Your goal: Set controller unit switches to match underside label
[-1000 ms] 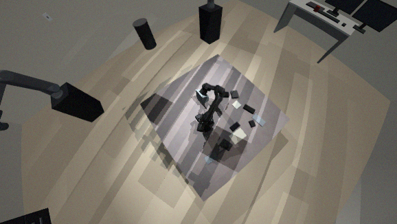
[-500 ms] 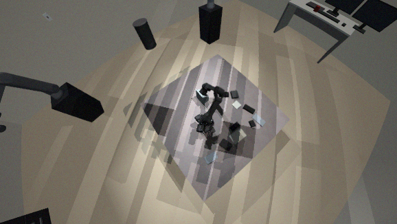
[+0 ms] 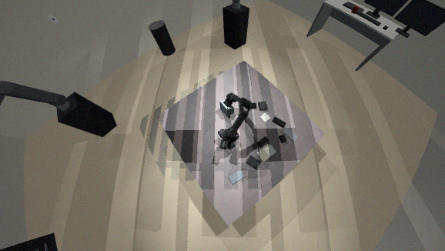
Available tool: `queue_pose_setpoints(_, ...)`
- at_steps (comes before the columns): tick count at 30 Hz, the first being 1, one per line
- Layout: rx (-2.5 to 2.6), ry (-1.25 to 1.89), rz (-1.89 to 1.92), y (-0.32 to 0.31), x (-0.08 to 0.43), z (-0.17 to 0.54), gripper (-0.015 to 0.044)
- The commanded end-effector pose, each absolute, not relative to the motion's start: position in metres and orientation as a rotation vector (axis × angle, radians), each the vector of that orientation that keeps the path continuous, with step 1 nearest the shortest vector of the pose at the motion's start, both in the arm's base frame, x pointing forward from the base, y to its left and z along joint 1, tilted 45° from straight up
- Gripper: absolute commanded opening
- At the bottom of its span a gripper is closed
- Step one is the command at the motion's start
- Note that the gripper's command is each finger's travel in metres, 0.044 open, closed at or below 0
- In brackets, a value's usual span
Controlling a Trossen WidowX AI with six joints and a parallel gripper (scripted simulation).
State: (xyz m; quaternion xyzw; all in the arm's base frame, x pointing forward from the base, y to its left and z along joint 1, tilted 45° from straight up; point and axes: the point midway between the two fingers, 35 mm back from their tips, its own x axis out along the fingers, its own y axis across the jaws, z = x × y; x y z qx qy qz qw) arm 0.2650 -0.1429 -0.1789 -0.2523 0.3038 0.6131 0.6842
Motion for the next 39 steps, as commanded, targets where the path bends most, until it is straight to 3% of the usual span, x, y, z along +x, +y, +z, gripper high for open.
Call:
queue_pose_setpoints(1, -0.563, 0.676, 1.372, -0.141, 0.266, -0.181, 0.0338)
queue_pose_setpoints(39, -0.562, 0.674, 1.372, -0.120, 0.268, -0.202, 0.0338)
